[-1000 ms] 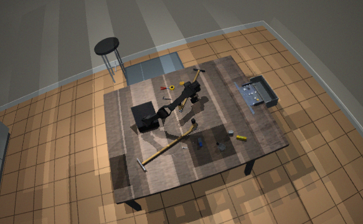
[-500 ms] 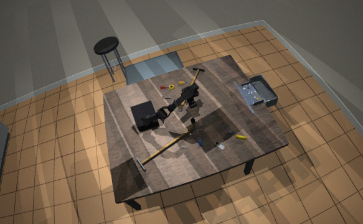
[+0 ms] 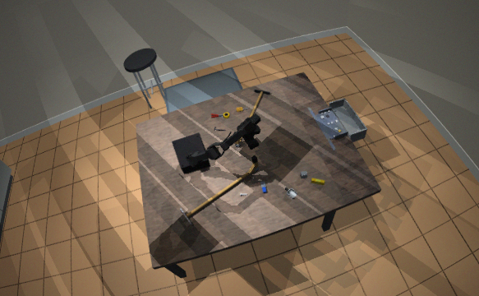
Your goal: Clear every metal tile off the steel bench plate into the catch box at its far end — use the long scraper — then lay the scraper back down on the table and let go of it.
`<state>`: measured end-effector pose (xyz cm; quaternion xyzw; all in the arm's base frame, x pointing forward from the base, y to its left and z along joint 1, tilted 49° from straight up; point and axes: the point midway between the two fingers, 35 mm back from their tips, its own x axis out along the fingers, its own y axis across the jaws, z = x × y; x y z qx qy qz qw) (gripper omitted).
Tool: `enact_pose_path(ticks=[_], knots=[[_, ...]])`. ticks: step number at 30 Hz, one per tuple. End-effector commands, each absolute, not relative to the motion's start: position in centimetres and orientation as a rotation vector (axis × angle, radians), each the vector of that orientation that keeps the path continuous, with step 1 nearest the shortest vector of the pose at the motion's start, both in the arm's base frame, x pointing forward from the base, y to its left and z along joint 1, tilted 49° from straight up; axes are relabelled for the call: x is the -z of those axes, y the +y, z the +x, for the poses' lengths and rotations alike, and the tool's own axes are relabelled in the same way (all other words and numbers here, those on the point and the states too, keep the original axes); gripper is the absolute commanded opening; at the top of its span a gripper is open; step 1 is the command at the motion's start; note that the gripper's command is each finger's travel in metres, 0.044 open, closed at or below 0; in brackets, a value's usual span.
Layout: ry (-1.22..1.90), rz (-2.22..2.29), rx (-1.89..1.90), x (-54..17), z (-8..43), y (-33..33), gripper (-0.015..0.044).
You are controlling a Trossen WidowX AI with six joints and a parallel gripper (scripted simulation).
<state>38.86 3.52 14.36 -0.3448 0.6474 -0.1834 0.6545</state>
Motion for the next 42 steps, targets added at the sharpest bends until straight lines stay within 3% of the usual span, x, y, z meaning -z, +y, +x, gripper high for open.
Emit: enact_pose_path(ticks=[1, 42], knots=[[1.489, -0.847, 0.448, -15.5, 38.0, 2.2, 0.0], [1.506, -0.842, 0.482, -10.5, 38.5, -3.9, 0.0]])
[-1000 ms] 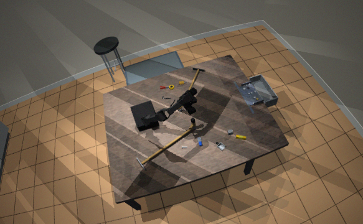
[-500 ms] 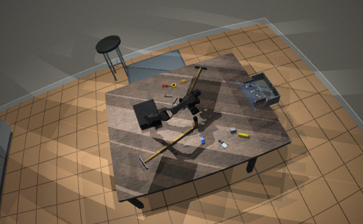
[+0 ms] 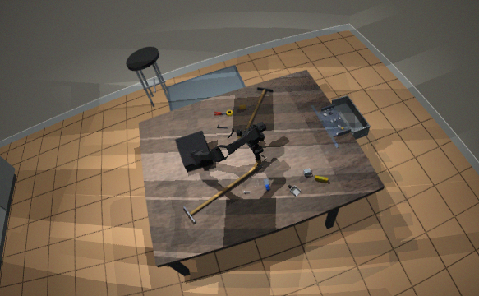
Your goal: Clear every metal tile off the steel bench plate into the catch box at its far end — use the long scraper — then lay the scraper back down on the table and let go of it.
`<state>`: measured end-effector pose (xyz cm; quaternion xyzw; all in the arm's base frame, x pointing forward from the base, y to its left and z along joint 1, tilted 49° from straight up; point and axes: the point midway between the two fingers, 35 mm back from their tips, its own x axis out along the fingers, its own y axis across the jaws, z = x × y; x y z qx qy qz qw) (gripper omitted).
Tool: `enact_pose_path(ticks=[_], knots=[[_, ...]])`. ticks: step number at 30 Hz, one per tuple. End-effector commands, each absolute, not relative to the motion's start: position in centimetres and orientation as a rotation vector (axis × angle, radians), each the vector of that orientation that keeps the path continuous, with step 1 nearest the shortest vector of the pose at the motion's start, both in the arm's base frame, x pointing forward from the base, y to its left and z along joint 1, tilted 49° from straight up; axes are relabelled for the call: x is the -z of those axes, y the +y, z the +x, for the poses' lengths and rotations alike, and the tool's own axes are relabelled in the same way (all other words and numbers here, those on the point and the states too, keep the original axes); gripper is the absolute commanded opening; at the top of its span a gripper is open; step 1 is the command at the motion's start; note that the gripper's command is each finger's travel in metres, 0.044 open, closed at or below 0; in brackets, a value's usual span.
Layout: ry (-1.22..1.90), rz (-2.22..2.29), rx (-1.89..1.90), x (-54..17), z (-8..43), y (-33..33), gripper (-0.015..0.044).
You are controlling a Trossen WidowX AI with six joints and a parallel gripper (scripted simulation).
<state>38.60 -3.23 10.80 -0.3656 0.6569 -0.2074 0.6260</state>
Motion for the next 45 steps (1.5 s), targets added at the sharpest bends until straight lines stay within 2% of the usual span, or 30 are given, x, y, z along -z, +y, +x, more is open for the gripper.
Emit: enact_pose_path(ticks=[1, 14, 45], knots=[[1.507, -0.842, 0.483, -10.3, 38.5, -4.1, 0.0], [1.511, -0.837, 0.496, -8.6, 38.2, -6.3, 0.0], [1.511, -0.833, 0.492, -11.9, 39.8, -9.1, 0.0]])
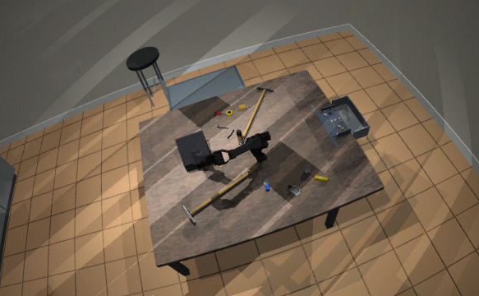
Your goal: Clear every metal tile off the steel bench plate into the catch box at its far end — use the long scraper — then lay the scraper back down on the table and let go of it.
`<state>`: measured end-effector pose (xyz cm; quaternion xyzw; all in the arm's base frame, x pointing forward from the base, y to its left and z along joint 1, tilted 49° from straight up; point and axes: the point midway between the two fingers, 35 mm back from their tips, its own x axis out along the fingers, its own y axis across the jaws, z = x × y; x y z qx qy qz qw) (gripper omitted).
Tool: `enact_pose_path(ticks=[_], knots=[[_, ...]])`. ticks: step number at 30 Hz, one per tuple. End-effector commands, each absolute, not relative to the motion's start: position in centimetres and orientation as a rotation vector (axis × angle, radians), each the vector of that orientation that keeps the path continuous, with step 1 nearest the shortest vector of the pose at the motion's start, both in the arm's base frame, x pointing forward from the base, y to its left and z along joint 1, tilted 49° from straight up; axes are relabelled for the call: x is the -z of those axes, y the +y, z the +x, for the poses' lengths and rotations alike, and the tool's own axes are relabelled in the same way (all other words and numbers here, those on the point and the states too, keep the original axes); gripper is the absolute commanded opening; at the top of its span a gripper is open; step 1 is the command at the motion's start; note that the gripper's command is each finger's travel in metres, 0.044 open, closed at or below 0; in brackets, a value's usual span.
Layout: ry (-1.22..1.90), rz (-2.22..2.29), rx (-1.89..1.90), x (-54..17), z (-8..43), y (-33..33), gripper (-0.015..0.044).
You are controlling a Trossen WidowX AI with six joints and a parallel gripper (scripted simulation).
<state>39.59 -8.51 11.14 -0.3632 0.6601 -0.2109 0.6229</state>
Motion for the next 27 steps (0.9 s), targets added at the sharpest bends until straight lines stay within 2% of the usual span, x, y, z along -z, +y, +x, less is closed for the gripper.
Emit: enact_pose_path(ticks=[1, 27], knots=[[1.511, -0.833, 0.492, -12.0, 39.8, -9.2, 0.0], [1.509, -0.834, 0.495, -15.1, 40.6, -11.9, 0.0]])
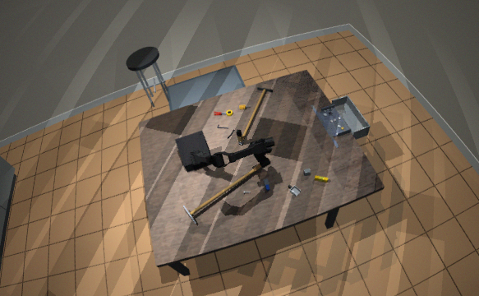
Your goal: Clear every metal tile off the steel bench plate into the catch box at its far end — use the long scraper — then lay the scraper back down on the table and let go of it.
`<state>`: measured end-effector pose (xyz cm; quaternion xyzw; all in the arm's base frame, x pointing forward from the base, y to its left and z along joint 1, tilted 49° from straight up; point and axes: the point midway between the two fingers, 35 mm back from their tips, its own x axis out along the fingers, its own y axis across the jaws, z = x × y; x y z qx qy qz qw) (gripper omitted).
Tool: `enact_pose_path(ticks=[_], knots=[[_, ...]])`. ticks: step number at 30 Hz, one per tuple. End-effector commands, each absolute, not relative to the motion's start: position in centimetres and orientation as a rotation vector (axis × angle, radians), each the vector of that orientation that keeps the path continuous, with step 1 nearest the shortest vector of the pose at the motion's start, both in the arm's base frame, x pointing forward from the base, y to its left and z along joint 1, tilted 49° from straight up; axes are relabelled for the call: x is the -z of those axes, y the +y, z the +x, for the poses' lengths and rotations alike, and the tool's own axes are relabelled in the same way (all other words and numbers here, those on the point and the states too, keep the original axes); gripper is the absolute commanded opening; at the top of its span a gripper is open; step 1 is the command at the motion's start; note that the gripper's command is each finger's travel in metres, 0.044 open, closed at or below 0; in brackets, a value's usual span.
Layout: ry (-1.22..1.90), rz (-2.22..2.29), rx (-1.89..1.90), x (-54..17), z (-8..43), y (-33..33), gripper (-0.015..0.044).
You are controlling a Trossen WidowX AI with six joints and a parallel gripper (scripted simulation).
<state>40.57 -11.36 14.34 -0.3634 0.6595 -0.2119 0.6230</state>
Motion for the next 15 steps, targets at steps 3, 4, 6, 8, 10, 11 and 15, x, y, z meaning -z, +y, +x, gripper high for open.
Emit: enact_pose_path(ticks=[3, 4, 6, 8, 10, 11, 15], knots=[[1.509, -0.834, 0.495, -15.5, 40.7, -12.3, 0.0], [1.509, -0.834, 0.495, -15.6, 40.7, -12.4, 0.0], [1.509, -0.835, 0.496, -15.8, 40.8, -12.6, 0.0], [1.509, -0.835, 0.496, -16.1, 40.8, -12.8, 0.0], [1.509, -0.835, 0.496, -16.3, 40.8, -13.0, 0.0], [1.509, -0.836, 0.497, -16.5, 40.8, -13.1, 0.0], [1.508, -0.836, 0.498, -17.0, 40.9, -13.6, 0.0]])
